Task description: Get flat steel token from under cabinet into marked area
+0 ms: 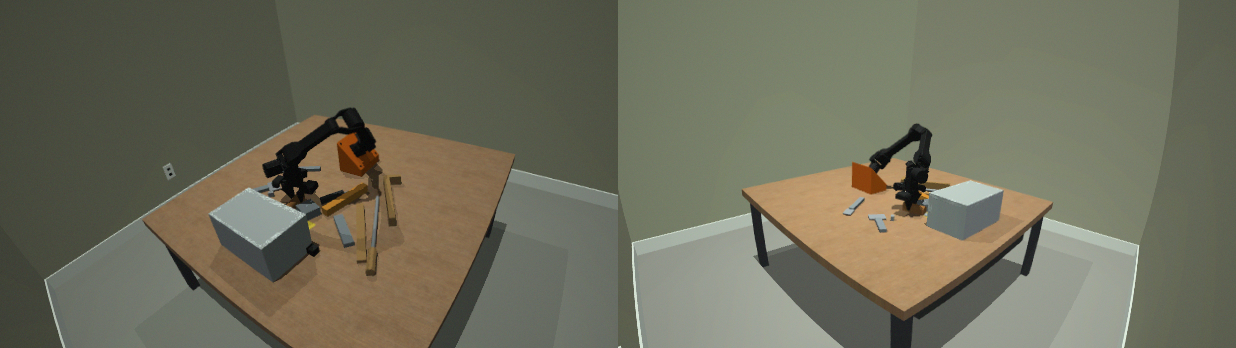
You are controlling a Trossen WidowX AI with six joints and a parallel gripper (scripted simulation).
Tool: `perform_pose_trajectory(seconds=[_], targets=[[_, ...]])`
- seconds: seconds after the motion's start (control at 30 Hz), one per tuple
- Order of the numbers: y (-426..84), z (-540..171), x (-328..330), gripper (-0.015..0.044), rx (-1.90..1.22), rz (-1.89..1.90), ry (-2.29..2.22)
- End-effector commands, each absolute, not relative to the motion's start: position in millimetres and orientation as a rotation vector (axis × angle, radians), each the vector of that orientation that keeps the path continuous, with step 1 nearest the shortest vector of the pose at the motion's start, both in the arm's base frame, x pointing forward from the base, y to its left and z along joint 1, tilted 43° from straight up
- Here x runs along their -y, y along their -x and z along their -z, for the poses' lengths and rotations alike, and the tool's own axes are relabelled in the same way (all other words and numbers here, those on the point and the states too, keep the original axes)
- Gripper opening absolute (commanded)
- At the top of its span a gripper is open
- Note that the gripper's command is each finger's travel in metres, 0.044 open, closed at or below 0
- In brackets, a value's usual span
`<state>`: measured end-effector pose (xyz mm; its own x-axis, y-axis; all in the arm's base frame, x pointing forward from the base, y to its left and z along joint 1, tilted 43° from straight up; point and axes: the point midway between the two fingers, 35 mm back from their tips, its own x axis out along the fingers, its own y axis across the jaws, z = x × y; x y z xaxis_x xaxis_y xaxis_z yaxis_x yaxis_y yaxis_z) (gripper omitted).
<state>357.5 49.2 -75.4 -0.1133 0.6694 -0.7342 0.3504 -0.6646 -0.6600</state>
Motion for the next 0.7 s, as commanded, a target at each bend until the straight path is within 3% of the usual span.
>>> perform_pose_trajectory(seconds=[0.0,0.67], targets=[[-352,77,-48,0.0000,1.137,-1.855,1.902],[-331,81,-40,0.0000,1.137,-1.856,1.902]])
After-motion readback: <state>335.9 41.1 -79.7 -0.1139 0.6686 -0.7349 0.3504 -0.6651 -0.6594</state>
